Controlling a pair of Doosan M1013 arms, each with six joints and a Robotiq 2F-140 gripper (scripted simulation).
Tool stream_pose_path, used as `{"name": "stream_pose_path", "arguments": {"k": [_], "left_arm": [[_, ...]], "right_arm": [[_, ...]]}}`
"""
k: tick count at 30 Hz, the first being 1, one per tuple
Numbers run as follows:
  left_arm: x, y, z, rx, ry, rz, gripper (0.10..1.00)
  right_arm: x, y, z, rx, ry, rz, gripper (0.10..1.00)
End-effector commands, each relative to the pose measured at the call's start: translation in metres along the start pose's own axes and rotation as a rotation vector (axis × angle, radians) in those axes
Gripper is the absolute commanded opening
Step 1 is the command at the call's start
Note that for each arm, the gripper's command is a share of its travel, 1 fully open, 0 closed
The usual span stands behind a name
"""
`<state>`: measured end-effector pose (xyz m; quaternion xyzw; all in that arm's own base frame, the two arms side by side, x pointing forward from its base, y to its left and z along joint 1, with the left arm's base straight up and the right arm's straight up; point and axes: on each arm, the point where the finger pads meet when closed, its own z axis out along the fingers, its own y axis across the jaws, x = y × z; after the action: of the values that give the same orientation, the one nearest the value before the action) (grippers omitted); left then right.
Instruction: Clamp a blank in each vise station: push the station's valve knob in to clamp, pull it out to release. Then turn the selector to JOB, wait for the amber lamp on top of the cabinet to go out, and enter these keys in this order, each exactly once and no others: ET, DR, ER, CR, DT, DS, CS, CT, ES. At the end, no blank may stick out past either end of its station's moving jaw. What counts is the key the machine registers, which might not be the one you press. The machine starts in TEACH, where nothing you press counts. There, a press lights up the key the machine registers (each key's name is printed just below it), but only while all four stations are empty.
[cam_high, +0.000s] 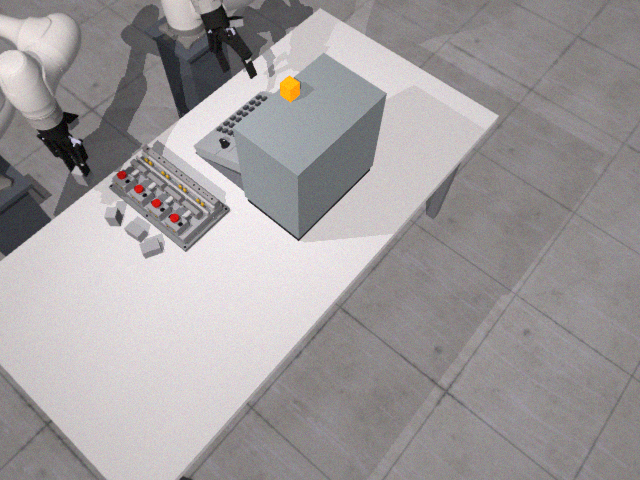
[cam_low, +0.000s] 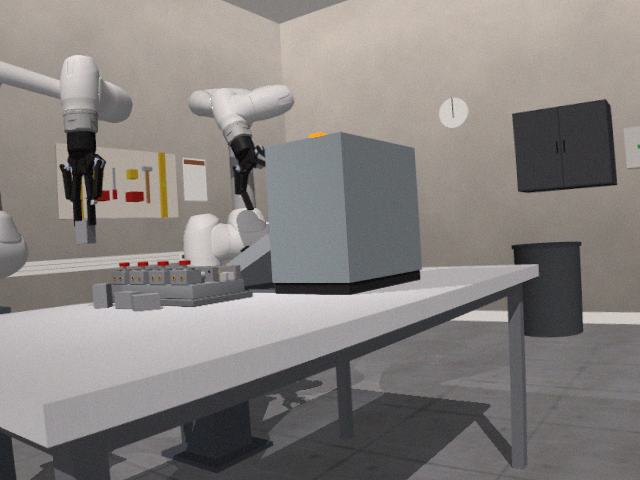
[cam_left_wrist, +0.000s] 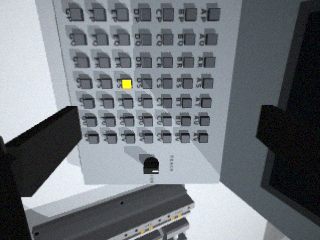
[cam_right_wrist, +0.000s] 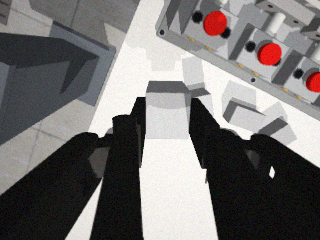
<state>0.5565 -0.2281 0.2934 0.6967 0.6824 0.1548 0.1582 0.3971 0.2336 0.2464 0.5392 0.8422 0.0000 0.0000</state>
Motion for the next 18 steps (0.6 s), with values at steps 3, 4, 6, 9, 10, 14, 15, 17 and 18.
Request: {"name": "stream_pose_path", "arguments": {"k": [3,4,6,9,10,14,15,17,18], "left_arm": [[0.0,0.0,0.0,-0.001,0.0,0.0,1.0],[0.0,0.0,0.0,-0.001,0.0,0.0,1.0],[0.0,0.0,0.0,-0.001,0.0,0.0,1.0],[0.0,0.0,0.0,-0.001,0.0,0.0,1.0],[0.0,0.0,0.0,-0.001,0.0,0.0,1.0],[0.0,0.0,0.0,-0.001,0.0,0.0,1.0],[0.0,0.0,0.0,-0.001,0.0,0.0,1.0],[0.0,0.0,0.0,-0.001,0.0,0.0,1.0],[0.0,0.0,0.0,-0.001,0.0,0.0,1.0]], "right_arm": [[0.004,0.004,-0.001,-0.001,0.0,-0.033,0.099],[0.006,0.005,-0.001,-0.001,0.0,-0.044,0.099],[0.006,0.005,-0.001,-0.001,0.0,-0.044,0.099],[0.01,0.01,-0.002,-0.001,0.0,-0.082,0.099],[0.012,0.011,-0.002,-0.001,0.0,-0.097,0.099],[0.021,0.019,-0.003,-0.001,0.0,-0.165,0.099],[0.024,0.021,-0.003,-0.001,0.0,-0.184,0.099],[0.029,0.025,-0.003,-0.001,0.0,-0.225,0.099],[0.032,0.028,-0.003,-0.001,0.0,-0.247,0.099]]}}
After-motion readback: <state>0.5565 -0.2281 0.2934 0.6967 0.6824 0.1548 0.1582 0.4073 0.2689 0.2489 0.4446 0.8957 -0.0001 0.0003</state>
